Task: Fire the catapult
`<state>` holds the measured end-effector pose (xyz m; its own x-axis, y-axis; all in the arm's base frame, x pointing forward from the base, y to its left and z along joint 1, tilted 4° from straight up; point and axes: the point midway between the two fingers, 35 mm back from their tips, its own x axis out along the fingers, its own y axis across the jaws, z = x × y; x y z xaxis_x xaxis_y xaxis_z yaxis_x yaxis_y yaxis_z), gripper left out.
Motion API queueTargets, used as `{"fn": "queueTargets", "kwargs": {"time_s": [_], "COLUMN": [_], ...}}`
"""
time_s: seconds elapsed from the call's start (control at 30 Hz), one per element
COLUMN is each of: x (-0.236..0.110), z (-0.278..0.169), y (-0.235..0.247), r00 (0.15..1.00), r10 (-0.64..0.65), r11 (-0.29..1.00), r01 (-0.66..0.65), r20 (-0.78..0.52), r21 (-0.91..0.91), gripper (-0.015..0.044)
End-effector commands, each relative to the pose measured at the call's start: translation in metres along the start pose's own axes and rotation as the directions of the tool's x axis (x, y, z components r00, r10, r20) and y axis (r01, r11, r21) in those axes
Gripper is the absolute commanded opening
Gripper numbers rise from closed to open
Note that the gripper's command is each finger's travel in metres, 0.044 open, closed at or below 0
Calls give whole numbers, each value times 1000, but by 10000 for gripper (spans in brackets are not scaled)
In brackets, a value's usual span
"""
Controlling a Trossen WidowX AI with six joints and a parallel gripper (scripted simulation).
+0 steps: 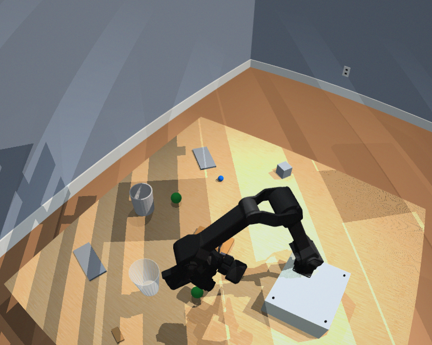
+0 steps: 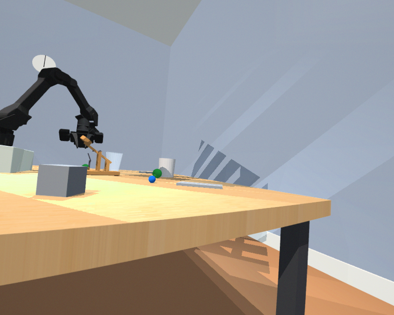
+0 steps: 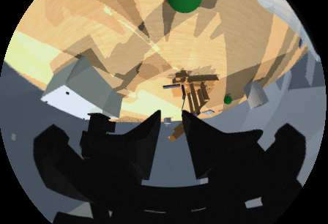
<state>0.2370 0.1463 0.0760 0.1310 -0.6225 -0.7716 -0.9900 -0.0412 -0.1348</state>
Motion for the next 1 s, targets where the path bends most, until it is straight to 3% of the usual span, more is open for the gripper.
{"fn": "queueTargets", "kwargs": {"time_s": [0.0,0.27,0.97], "x": [1,1,-6], "z": [3,3,-34], "y": [-16,-53,-164], "r00": [998,981,874], "r10": [15,-2,-194], "r11": [994,947,651], "r01": [-22,-61,-225], "r20": [63,196,445], "r21": [109,315,725], "gripper": [236,440,440]}}
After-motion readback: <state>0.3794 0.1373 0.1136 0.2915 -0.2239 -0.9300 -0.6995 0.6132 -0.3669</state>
